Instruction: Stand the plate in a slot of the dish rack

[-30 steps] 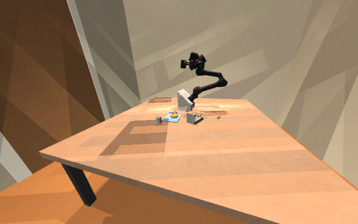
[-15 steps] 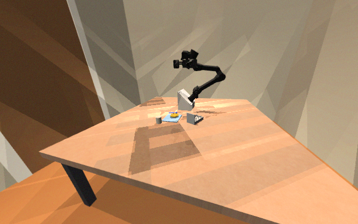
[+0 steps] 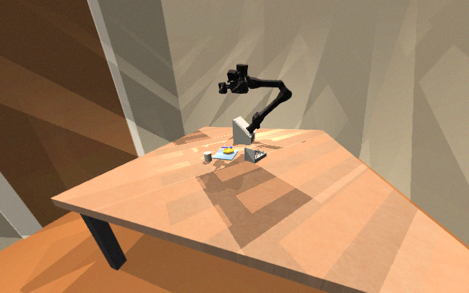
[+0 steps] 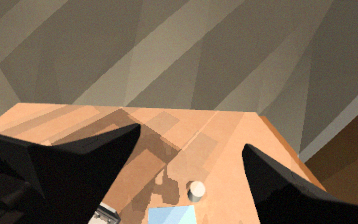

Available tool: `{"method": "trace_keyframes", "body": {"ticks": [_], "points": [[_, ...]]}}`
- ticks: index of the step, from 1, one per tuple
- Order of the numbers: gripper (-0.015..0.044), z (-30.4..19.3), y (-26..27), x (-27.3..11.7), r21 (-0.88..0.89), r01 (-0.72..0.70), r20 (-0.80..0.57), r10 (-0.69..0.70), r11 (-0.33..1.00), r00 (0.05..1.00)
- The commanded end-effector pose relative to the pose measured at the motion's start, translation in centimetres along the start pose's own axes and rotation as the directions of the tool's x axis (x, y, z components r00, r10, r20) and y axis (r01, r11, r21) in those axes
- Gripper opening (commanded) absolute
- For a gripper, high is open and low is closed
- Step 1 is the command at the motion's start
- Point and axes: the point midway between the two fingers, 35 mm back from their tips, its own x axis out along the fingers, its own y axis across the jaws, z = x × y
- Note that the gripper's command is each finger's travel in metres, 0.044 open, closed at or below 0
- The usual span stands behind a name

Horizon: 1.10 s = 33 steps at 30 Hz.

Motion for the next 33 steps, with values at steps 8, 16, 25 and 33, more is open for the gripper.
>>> {"method": "trace_keyframes", "body": {"ticks": [8, 16, 25, 33], "points": [[0.0400, -2.1, -2.0, 2.7, -0.034, 0.061, -0.172, -0.066, 0.998, 0.983], [0.0400, -5.0, -3.1, 4.6, -0.069, 0.072, -0.357, -0.092, 0.995, 0.929], [0.0400, -8.7, -3.6, 5.9, -0.116, 0.034, -0.572, -0.094, 0.993, 0.815], [0.0400, -12.0, -3.4, 6.2, -0.137, -0.049, -0.746, -0.071, 0.989, 0.662]]}}
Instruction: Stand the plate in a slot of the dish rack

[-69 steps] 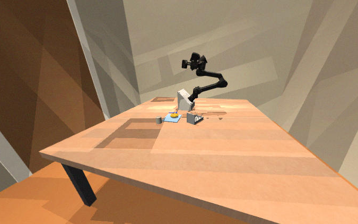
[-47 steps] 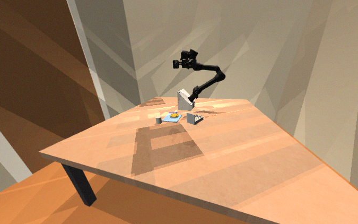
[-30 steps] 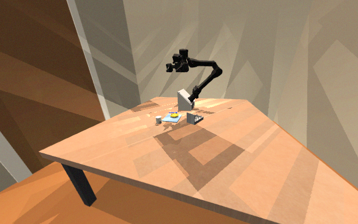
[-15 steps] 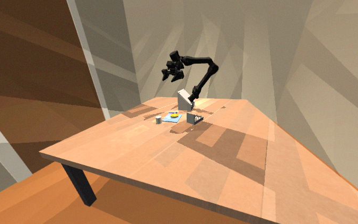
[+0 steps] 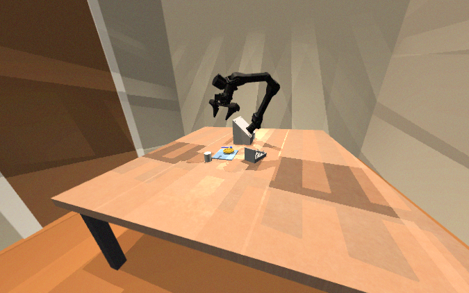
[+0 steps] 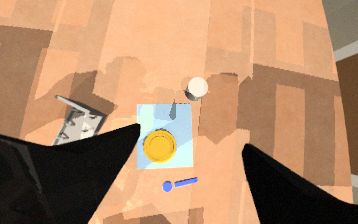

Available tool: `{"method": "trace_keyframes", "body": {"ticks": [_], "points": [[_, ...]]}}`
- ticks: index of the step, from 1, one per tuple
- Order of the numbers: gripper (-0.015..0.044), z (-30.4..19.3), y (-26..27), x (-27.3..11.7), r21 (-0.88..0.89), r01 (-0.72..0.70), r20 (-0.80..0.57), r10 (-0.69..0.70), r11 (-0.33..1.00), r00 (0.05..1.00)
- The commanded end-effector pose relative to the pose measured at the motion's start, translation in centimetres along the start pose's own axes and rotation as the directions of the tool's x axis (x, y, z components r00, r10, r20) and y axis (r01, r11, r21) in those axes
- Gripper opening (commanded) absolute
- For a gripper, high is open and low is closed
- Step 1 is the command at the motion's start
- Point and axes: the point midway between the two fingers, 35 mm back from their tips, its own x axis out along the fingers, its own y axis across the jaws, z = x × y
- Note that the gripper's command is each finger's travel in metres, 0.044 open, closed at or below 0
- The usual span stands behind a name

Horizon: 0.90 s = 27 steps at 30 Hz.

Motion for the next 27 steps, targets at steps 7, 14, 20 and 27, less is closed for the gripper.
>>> {"method": "trace_keyframes", "body": {"ticks": [7, 14, 20, 27], "points": [[0.0400, -2.4, 1.0, 2.0, -0.096, -0.096, -0.273, 0.067, 0.991, 0.960], [0.0400, -4.3, 2.2, 2.8, -0.138, -0.215, -0.461, 0.129, 0.967, 0.878], [0.0400, -4.8, 2.3, 3.9, -0.140, -0.227, -0.478, 0.135, 0.964, 0.868], [0.0400, -9.4, 3.6, 12.8, -0.140, -0.230, -0.477, 0.138, 0.963, 0.868]]}}
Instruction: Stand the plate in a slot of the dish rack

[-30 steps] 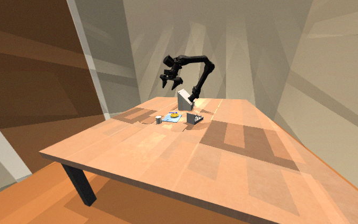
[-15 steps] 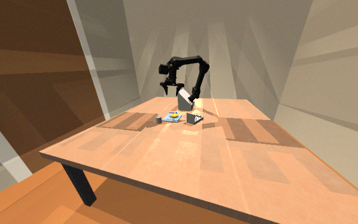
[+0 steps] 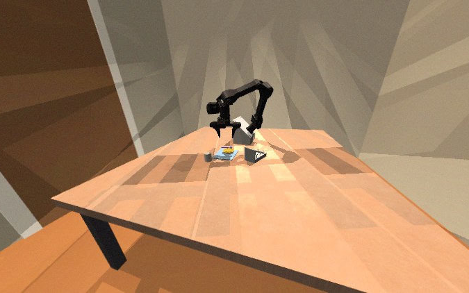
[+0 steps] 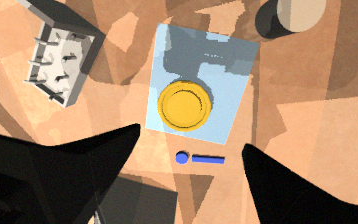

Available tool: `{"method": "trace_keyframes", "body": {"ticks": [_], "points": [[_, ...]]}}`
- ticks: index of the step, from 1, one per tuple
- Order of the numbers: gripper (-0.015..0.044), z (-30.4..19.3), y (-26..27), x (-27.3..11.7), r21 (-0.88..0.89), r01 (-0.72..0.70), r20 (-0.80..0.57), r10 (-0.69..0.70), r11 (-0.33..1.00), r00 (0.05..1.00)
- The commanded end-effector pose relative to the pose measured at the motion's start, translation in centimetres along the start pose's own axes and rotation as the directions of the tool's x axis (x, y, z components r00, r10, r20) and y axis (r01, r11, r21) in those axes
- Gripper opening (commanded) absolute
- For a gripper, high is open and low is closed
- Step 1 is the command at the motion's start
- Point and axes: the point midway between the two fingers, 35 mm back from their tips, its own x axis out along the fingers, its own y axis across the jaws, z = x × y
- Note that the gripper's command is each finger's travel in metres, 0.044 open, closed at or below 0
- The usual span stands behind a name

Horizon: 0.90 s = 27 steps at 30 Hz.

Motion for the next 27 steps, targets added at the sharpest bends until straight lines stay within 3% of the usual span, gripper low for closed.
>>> {"method": "trace_keyframes", "body": {"ticks": [1, 27], "points": [[0.0400, -0.8, 0.4, 4.1, 0.015, -0.018, -0.010, 0.018, 1.000, 1.000], [0.0400, -0.6, 0.9, 7.4, 0.015, -0.018, -0.010, 0.018, 1.000, 1.000]]}}
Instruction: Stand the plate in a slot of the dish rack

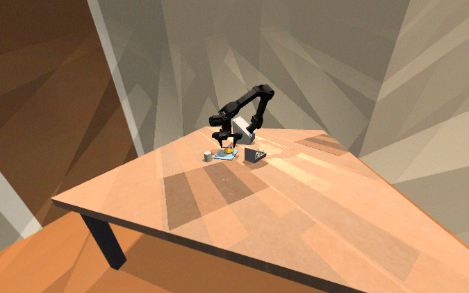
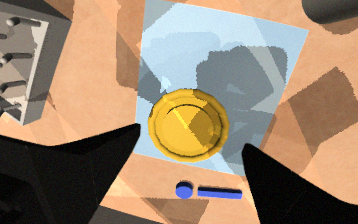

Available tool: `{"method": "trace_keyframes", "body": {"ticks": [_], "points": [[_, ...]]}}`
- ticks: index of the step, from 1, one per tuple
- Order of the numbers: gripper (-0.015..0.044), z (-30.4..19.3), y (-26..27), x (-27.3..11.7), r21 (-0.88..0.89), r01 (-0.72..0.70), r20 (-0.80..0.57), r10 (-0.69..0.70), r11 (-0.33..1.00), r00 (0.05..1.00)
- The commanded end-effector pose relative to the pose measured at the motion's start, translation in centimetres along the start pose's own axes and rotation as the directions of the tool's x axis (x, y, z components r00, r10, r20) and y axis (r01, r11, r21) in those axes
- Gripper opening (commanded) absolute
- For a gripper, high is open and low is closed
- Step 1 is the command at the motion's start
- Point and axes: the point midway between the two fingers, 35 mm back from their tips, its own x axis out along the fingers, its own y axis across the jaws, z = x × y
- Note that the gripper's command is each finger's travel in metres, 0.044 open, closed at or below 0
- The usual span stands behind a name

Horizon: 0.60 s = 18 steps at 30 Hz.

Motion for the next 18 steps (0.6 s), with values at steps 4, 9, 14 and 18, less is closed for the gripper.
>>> {"method": "trace_keyframes", "body": {"ticks": [4, 9, 14, 18], "points": [[0.0400, -0.2, 0.1, 1.2, 0.011, -0.007, -0.001, 0.007, 1.000, 1.000], [0.0400, -0.2, 0.2, 2.0, 0.011, -0.007, -0.001, 0.007, 1.000, 1.000], [0.0400, -0.3, 0.3, 2.8, 0.011, -0.008, -0.001, 0.008, 1.000, 1.000], [0.0400, -0.3, 0.4, 3.1, 0.011, -0.009, -0.001, 0.009, 1.000, 1.000]]}}
